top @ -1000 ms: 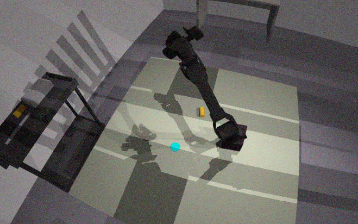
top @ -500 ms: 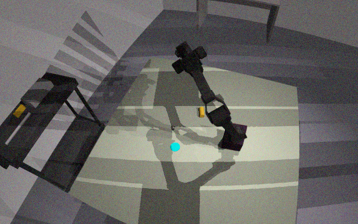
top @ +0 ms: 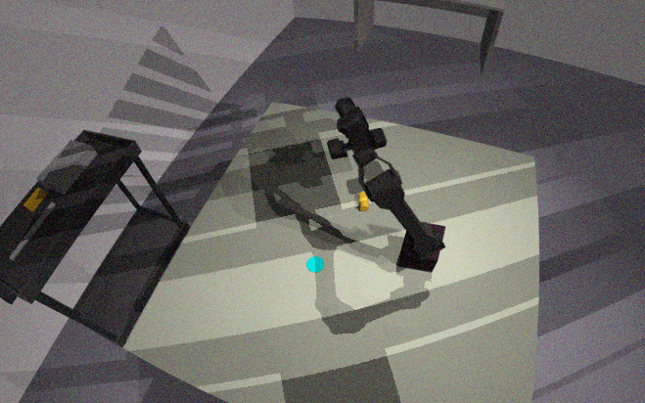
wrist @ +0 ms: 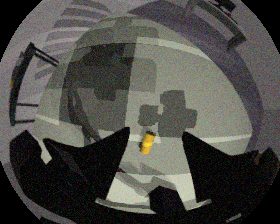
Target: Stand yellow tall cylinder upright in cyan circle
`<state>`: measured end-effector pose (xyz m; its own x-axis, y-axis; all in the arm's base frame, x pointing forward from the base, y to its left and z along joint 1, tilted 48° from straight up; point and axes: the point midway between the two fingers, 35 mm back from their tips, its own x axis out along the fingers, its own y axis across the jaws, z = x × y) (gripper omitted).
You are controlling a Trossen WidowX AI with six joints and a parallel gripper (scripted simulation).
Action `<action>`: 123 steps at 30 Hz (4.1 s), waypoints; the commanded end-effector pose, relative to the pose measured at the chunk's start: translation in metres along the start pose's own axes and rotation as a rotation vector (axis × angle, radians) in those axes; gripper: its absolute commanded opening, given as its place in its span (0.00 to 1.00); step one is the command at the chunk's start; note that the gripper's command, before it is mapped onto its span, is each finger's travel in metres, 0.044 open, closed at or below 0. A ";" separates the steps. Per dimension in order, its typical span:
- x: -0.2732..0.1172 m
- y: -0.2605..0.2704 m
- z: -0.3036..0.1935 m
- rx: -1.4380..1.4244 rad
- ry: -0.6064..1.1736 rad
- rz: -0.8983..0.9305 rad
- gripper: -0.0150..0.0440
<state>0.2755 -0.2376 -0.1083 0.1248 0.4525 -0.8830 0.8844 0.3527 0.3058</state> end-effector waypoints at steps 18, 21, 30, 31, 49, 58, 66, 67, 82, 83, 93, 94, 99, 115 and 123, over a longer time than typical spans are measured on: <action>0.122 -0.004 -0.091 0.244 0.354 0.030 0.78; 0.153 -0.003 -0.107 0.243 0.359 0.032 0.78; 0.155 -0.003 -0.108 0.243 0.359 0.032 0.65; 0.155 -0.003 -0.108 0.243 0.359 0.032 0.60; 0.130 -0.003 -0.095 0.244 0.355 0.031 0.43; 0.105 -0.005 -0.084 0.244 0.353 0.030 0.43; 0.081 -0.008 -0.076 0.244 0.353 0.029 0.43; 0.078 -0.008 -0.076 0.244 0.353 0.029 0.43; 0.048 -0.005 -0.071 0.209 0.347 0.026 0.43; 0.047 -0.002 -0.071 0.199 0.344 0.025 0.43; 0.037 0.019 -0.076 0.101 0.321 0.018 0.43; 0.036 0.022 -0.077 0.093 0.320 0.019 0.43; 0.031 0.035 -0.081 0.059 0.314 0.025 0.43; 0.014 0.076 -0.099 -0.053 0.301 0.046 0.43; 0.006 0.096 -0.111 -0.109 0.297 0.058 0.43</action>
<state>0.3082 -0.1174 -0.0510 0.0225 0.6826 -0.7305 0.8367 0.3871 0.3874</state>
